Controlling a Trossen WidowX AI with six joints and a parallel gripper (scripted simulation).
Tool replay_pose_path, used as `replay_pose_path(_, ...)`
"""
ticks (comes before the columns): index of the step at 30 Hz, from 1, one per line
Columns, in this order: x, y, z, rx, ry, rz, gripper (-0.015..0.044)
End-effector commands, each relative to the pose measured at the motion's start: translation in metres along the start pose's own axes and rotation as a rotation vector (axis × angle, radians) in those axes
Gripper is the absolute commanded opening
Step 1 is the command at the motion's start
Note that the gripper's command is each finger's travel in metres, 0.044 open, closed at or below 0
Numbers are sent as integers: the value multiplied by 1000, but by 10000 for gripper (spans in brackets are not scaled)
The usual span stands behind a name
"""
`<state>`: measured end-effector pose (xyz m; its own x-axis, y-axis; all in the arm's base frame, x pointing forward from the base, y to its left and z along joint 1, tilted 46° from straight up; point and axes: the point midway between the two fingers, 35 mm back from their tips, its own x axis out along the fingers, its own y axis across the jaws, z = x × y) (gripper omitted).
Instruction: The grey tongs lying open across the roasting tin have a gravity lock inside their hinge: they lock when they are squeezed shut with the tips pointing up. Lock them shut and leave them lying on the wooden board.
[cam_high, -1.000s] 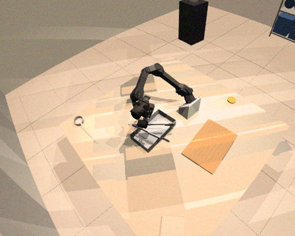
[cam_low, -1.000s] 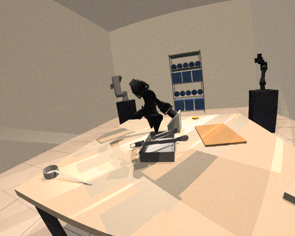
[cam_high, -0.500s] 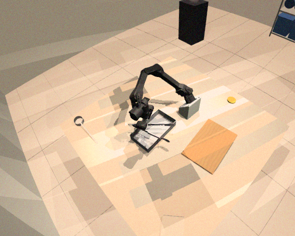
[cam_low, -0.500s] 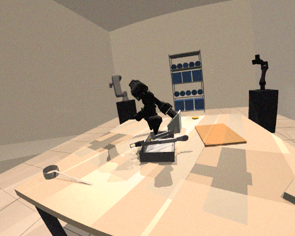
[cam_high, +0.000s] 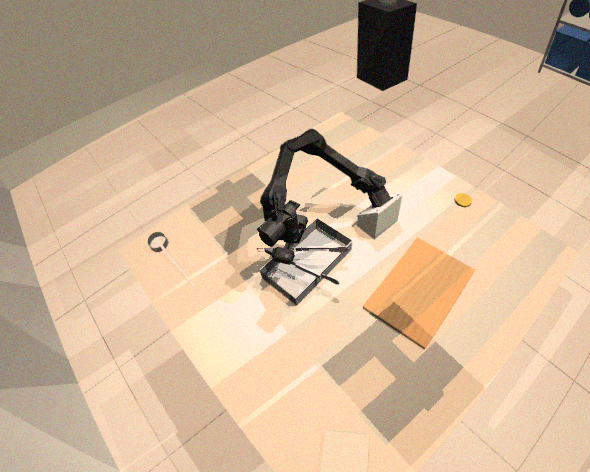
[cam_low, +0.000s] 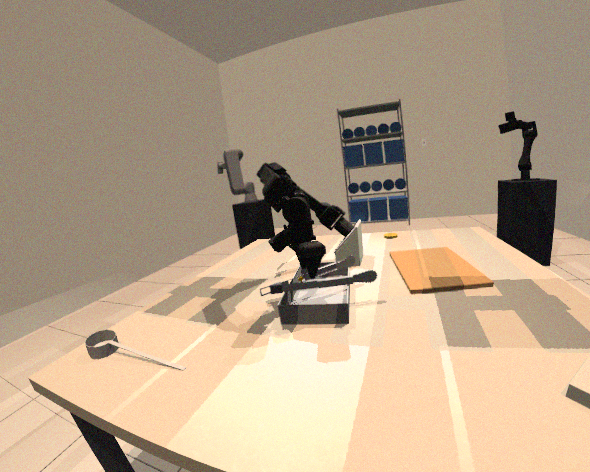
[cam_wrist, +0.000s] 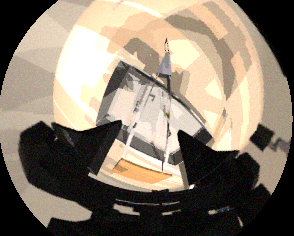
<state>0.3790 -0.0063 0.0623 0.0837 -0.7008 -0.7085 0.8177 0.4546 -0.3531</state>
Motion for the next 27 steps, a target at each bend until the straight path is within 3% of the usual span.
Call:
replay_pose_path(1, 11, -2, -1, -12, -3, -11, 440)
replay_pose_path(27, 54, -4, 0, -12, -7, -13, 440)
